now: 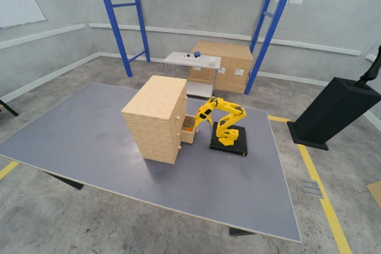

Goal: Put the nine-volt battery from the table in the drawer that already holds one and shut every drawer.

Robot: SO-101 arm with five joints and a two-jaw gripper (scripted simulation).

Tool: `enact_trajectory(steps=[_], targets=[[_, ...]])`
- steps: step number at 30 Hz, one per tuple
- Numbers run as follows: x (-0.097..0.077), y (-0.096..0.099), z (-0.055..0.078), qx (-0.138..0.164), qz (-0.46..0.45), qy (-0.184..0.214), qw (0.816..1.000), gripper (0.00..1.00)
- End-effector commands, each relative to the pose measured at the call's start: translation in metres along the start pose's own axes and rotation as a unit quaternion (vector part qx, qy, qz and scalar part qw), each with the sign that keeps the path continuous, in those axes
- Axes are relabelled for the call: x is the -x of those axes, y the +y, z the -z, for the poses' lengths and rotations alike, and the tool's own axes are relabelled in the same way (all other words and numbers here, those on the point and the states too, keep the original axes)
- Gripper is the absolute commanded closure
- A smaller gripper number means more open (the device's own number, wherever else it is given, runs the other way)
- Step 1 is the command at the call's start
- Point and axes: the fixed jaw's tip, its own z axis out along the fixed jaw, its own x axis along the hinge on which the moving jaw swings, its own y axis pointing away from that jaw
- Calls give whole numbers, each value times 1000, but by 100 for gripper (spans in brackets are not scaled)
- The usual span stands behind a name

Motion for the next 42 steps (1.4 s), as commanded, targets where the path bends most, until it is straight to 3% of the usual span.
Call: enact_trajectory(steps=[1,6,14,22,31,42], targets=[[9,-1,6,-2,-3,-1,1000,66],[19,0,12,-2,-5,-1,1000,66],[19,0,12,-2,-5,-1,1000,66],[25,0,14,-2,-103,3,995,67],[29,0,15,-3,-188,6,982,67],[36,-1,17,-5,-318,11,948,68]])
